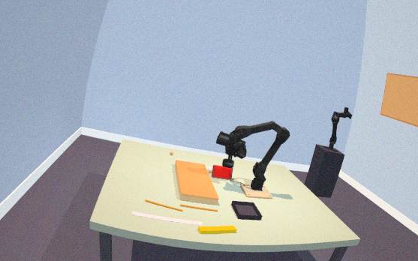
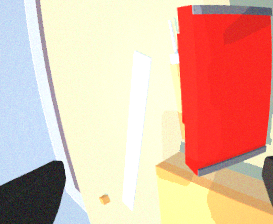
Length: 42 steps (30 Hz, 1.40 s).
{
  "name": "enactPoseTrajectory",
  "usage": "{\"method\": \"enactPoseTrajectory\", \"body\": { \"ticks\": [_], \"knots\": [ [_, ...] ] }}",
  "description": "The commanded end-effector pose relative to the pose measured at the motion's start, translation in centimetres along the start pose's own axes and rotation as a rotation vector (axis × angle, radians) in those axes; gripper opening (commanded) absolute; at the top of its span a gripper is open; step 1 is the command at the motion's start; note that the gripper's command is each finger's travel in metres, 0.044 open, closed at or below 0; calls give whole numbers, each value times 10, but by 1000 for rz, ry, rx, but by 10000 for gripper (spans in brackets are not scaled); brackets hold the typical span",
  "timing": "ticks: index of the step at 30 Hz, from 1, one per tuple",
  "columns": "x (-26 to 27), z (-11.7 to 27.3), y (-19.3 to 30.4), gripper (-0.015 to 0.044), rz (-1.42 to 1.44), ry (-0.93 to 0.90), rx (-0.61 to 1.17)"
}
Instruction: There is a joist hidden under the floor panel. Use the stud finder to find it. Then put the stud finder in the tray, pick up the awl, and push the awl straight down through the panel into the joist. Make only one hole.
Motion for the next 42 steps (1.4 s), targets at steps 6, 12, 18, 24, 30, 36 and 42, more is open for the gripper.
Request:
{"method": "enactPoseTrajectory", "body": {
  "ticks": [6,12,18,24,30,36,42],
  "knots": [
    [-1,-1,0,440,9,0,-4],
    [2,-6,1,440,236,43,-24],
    [8,-17,4,440,776,164,-23],
    [14,-29,5,440,1303,286,53],
    [20,-40,6,440,1661,374,167],
    [24,-47,6,440,1935,411,279],
    [30,-55,4,440,2190,434,424]
  ]
}}
Point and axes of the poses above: the point midway between the two fingers, 35 mm back from their tips, its own z axis back along the fingers, its own x axis across the jaws, y = z × x, the point moved 6 cm from there along z, back along the fingers, and after that the axes turned 8 degrees about z, right-handed, at the moved point
